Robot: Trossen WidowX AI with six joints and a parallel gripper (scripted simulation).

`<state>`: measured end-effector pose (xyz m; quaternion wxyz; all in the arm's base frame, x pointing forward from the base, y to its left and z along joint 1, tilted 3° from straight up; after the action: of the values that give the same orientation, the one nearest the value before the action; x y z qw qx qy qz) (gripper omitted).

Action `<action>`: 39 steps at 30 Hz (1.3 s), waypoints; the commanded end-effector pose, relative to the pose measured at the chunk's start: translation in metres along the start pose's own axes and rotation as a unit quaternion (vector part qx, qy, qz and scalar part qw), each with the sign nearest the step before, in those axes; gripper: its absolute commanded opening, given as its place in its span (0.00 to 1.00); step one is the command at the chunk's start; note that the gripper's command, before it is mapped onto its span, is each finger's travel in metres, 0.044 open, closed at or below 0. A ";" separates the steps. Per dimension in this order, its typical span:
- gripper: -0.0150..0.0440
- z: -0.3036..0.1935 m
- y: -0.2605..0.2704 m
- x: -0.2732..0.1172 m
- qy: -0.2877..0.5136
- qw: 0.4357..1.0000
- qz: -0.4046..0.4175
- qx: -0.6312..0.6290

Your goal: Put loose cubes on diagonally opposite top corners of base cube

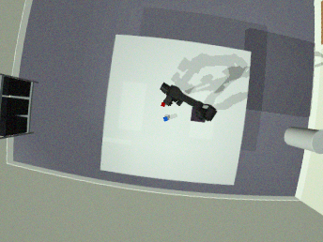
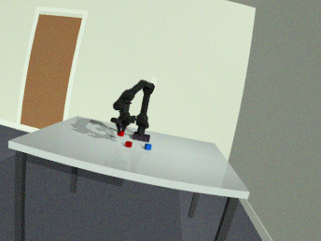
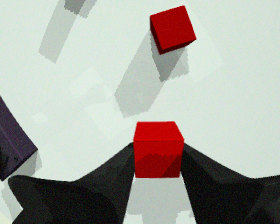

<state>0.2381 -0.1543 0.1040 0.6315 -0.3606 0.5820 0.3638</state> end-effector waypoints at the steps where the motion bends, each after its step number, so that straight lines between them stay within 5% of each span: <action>1: 0.43 -0.001 -0.002 -0.014 0.003 1.000 -0.005 -0.002; 16: 0.43 0.000 0.003 -0.061 0.003 1.000 -0.005 -0.002; 39: 0.43 0.065 0.003 -0.047 0.001 0.976 -0.005 0.216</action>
<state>0.2618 -0.1051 0.1587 0.6927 -0.2393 0.6354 0.2432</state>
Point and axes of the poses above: the point midway between the two fingers, 35 mm back from their tips, its own x axis out along the fingers, its own y axis across the jaws, z = x × y, the point moved 3 cm from there along -x, back along the fingers, and after that the axes turned 14 degrees about -x, right-handed, at the moved point
